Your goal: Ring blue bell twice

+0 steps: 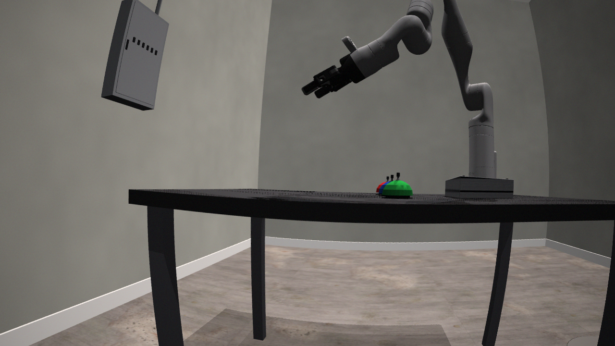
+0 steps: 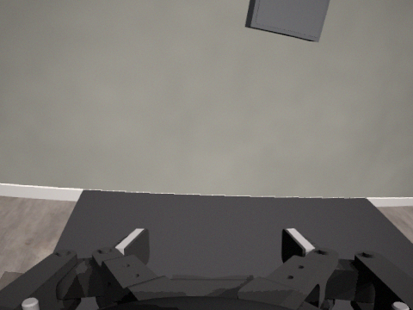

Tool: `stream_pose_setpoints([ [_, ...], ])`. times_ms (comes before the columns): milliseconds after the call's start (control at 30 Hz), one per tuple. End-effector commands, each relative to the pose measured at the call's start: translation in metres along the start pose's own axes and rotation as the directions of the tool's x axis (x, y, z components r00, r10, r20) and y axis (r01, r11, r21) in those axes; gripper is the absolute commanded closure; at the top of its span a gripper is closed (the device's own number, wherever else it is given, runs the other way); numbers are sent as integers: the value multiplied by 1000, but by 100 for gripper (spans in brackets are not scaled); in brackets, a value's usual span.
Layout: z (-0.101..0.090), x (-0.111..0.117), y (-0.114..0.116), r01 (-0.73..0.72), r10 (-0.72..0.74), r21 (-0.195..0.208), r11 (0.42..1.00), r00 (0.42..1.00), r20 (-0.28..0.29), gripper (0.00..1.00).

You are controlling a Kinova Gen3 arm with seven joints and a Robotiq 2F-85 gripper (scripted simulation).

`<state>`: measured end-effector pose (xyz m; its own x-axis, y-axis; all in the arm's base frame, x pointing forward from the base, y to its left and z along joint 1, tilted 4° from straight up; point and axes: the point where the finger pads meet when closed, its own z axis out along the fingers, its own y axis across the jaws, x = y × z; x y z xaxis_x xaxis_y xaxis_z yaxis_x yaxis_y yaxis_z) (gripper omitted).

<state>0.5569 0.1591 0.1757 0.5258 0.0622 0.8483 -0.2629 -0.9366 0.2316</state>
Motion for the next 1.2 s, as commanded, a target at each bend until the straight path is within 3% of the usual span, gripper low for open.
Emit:
stream_pose_setpoints([
  [0,0,1,0,-1,1,0,1000,1000,-1,0],
  [733,1,0,3,-5,5,-5,1000,1000,5,0],
  [1100,10,-17,36,-50,55,-70,996,995,78,0],
  [1167,12,-24,50,-68,78,-98,993,991,108,0],
])
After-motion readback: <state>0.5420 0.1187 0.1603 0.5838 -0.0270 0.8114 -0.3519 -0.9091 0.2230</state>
